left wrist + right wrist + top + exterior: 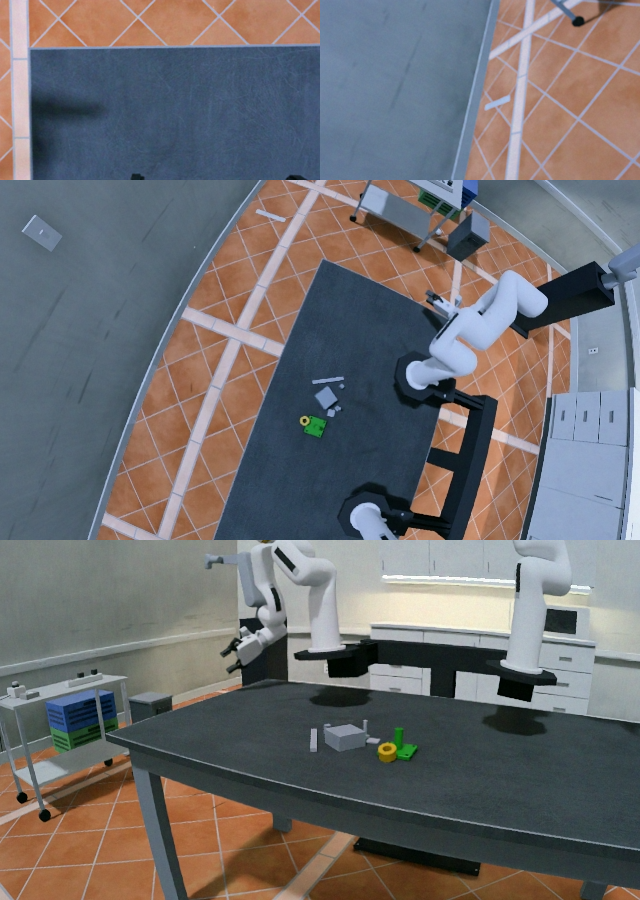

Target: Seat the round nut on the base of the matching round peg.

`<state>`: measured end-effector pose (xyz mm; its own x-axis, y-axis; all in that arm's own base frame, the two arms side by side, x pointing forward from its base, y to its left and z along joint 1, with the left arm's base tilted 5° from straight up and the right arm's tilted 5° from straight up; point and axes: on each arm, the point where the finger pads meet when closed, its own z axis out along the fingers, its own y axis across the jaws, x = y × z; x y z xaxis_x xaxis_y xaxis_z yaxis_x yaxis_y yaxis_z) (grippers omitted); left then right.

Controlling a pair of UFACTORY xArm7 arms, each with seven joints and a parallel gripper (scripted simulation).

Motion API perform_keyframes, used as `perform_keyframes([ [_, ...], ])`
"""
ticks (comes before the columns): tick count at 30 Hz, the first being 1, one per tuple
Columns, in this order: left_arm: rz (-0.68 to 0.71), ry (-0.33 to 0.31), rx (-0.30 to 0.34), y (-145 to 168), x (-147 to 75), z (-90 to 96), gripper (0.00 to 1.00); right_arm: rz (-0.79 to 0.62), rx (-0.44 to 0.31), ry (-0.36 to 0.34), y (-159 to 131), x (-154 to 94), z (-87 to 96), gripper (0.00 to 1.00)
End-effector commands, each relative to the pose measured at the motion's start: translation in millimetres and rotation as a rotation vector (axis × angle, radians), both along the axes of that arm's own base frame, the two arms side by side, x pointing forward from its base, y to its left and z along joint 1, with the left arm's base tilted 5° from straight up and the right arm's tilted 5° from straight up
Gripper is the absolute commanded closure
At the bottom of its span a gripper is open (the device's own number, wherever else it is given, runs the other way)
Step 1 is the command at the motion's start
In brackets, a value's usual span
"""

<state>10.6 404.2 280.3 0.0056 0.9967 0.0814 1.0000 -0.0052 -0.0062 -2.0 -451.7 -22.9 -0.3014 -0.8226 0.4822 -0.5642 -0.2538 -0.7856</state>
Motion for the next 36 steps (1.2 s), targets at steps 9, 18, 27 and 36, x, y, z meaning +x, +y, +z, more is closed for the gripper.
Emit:
perform_keyframes([
  [9, 0.011, -0.006, 0.007, -4.2, -12.9, 5.1, 0.00, 0.000, -0.002, 0.001, -0.6, -0.3, 0.6, 0.00],
  [18, 0.011, -0.006, 0.007, -4.2, -13.0, 5.1, 0.00, 0.000, -0.006, 0.001, -1.5, 1.0, 0.6, 0.40],
  [27, 0.011, -0.006, 0.007, -4.2, -13.0, 5.1, 0.00, 0.005, -0.030, 0.007, -7.4, 9.8, 0.7, 0.40],
  [36, 0.011, -0.006, 0.007, -4.2, -13.0, 5.1, 0.00, 0.019, -0.111, 0.025, -25.7, 40.5, 1.1, 0.40],
])
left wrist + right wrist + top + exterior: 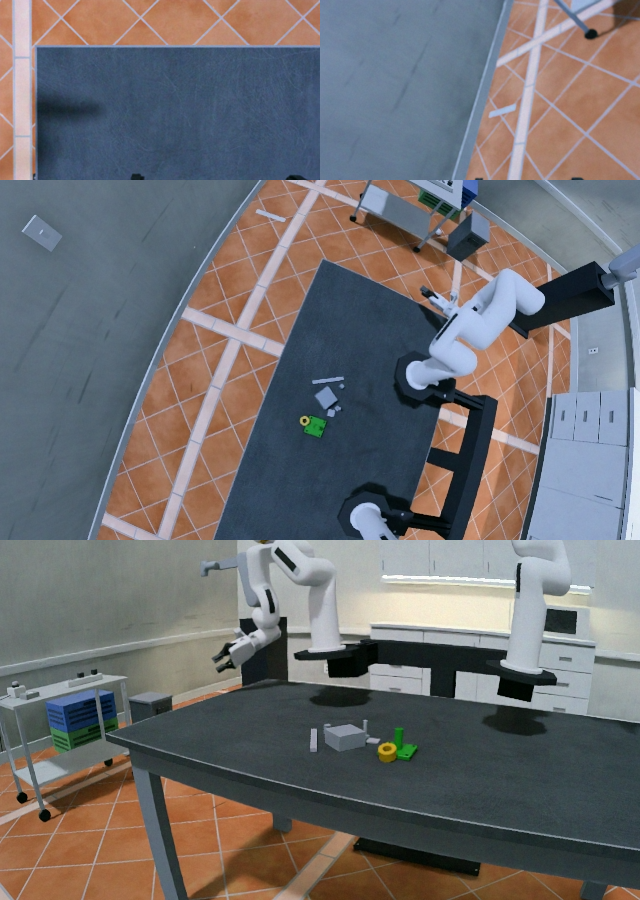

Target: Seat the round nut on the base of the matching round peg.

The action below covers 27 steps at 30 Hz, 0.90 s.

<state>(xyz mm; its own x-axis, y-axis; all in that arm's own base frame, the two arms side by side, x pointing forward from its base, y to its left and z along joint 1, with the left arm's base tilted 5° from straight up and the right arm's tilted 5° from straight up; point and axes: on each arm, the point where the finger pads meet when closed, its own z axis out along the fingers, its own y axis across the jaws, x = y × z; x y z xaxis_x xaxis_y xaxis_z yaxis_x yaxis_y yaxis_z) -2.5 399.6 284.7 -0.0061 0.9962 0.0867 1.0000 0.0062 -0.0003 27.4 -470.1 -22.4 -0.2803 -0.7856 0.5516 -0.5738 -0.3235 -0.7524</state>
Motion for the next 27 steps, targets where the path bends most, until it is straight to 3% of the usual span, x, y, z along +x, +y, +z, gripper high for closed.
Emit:
perform_keyframes([
  [1, 0.000, 0.000, 0.002, 0.4, 0.1, 0.8, 0.00, 0.006, -0.044, 0.010, -10.0, 16.2, 0.6, 0.40],
  [6, 0.000, 0.000, 0.002, 0.4, 0.1, 0.8, 0.00, 0.012, -0.087, 0.020, -18.6, 33.8, 0.9, 0.40],
  [10, 0.000, 0.000, 0.002, 0.4, 0.1, 0.8, 0.00, 0.019, -0.153, 0.036, -30.3, 62.7, 1.3, 0.40],
  [21, 0.000, 0.000, 0.002, 0.4, 0.1, 0.8, 0.00, 0.025, -0.361, 0.098, -51.6, 173.6, 1.5, 0.40],
  [23, 0.000, 0.000, 0.002, 0.4, 0.1, 0.8, 0.00, 0.025, -0.361, 0.098, -51.6, 173.6, 1.5, 0.40],
  [27, 0.000, 0.000, 0.002, 0.4, 0.1, 0.8, 0.00, 0.021, -0.434, 0.130, -49.5, 223.2, 0.2, 0.40],
])
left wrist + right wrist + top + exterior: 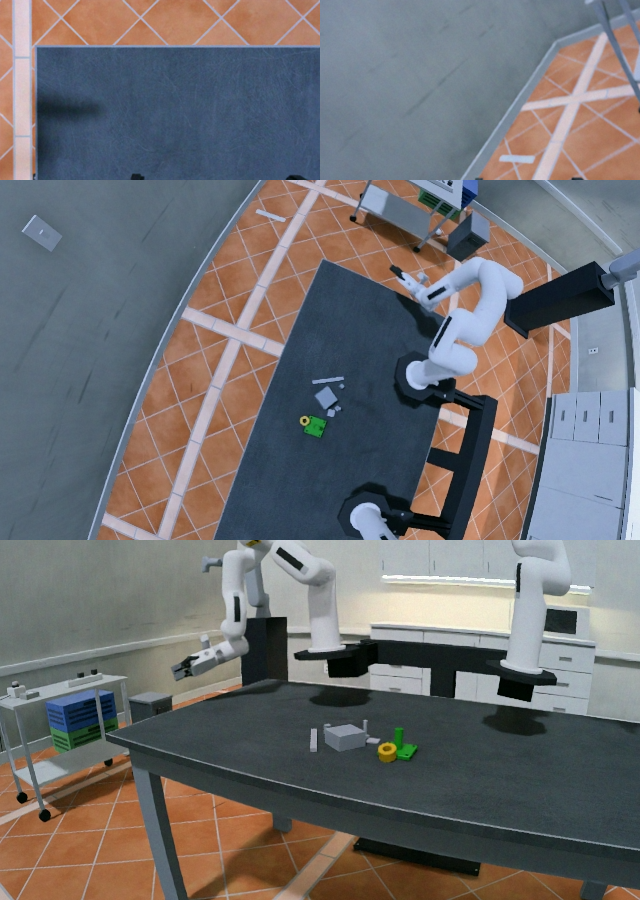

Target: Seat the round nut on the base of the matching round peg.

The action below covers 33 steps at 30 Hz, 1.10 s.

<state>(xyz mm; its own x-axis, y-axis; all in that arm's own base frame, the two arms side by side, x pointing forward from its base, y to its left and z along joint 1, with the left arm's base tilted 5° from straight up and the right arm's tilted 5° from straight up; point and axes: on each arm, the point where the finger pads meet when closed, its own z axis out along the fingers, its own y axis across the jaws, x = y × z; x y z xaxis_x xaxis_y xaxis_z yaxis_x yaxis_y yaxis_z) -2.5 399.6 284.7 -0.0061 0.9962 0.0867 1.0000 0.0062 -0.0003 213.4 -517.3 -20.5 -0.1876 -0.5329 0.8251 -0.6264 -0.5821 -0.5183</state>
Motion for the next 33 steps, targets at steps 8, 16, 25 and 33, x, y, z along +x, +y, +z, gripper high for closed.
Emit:
perform_keyframes([
  [8, 0.000, 0.000, 0.002, 0.4, 0.1, 0.8, 0.00, -0.033, -0.179, 0.110, 28.5, 141.9, -9.5, 0.40],
  [16, 0.000, 0.000, 0.002, 0.4, 0.1, 0.8, 0.00, -0.043, -0.227, 0.207, 79.2, 216.6, -21.8, 0.40],
  [25, 0.000, 0.000, 0.002, 0.4, 0.1, 0.8, 0.00, -0.010, -0.232, 0.413, 195.8, 300.3, -48.6, 0.40],
  [33, 0.000, 0.000, 0.002, 0.4, 0.1, 0.8, 0.00, 0.062, -0.203, 0.583, 304.0, 335.6, -71.0, 0.40],
])
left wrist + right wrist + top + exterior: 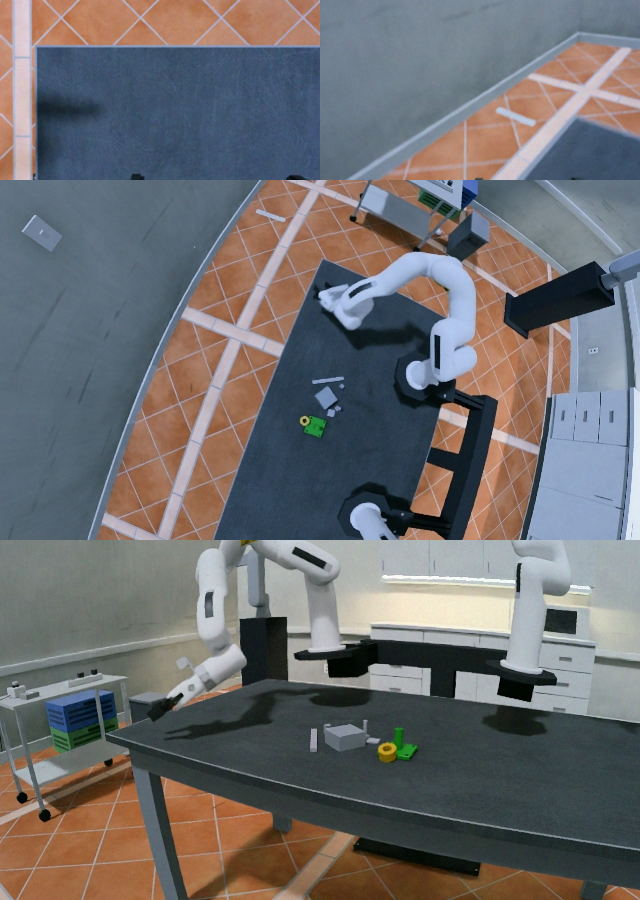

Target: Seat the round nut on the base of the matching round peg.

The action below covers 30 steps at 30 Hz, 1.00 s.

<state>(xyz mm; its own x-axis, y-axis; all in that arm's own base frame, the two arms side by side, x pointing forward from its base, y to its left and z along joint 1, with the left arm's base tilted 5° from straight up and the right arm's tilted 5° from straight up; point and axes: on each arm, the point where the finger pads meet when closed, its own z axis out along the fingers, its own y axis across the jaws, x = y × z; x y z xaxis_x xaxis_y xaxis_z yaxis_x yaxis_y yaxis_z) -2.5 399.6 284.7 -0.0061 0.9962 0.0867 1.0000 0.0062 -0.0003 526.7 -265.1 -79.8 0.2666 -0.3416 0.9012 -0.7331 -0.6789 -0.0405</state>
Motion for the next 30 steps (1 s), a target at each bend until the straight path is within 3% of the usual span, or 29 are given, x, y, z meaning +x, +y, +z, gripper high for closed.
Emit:
perform_keyframes([
  [1, 0.000, 0.000, 0.002, 0.4, 0.1, 0.8, 0.00, 0.010, 0.017, 0.127, 64.9, 23.4, -13.9, 0.40],
  [12, 0.000, 0.000, 0.002, 0.4, 0.1, 0.8, 0.00, 0.190, 0.128, 0.479, 243.8, 17.9, -37.9, 0.40],
  [14, 0.000, 0.000, 0.002, 0.4, 0.1, 0.8, 0.00, 0.190, 0.128, 0.479, 243.8, 17.9, -37.9, 0.40],
  [15, 0.000, 0.000, 0.002, 0.4, 0.1, 0.8, 0.00, 0.210, 0.139, 0.509, 290.7, 12.0, -42.9, 0.40],
  [18, 0.000, 0.000, 0.002, 0.4, 0.1, 0.8, 0.00, 0.272, 0.169, 0.598, 325.5, 0.3, -44.0, 0.40],
  [27, 0.000, 0.000, 0.002, 0.4, 0.1, 0.8, 0.00, 0.455, 0.251, 0.826, 466.3, -57.2, -42.9, 0.40],
  [30, 0.000, 0.000, 0.002, 0.4, 0.1, 0.8, 0.00, 0.491, 0.266, 0.866, 487.6, -69.5, -40.9, 0.40],
])
